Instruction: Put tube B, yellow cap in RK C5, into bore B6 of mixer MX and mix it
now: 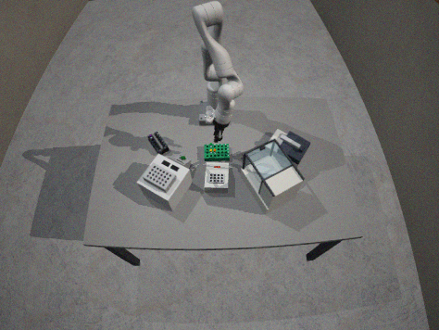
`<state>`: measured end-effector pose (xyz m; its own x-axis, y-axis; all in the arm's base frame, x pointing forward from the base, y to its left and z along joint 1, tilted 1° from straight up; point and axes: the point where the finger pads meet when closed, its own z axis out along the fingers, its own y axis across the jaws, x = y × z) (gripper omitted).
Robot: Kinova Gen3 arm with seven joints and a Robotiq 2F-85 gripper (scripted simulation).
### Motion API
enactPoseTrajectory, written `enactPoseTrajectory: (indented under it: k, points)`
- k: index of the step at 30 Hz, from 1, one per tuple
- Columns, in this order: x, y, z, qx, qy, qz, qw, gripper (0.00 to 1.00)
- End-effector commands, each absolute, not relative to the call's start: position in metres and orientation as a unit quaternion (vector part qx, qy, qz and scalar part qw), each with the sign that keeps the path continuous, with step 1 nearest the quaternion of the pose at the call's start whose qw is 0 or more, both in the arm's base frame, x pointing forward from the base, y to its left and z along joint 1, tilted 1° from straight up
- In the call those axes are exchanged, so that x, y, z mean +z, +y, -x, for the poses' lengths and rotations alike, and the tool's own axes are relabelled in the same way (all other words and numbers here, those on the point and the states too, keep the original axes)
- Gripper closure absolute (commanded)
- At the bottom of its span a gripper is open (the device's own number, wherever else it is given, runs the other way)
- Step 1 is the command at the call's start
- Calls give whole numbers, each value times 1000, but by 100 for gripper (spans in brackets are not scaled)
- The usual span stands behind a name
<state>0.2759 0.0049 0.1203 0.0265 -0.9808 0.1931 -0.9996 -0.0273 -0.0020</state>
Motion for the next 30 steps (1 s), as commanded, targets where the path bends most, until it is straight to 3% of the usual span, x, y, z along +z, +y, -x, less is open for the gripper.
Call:
enactPoseTrajectory:
  k: [1,30]
  points:
    - [106,5,-277,72,-694,-713,67,58]
    - [78,-20,-279,72,-694,-713,67,58]
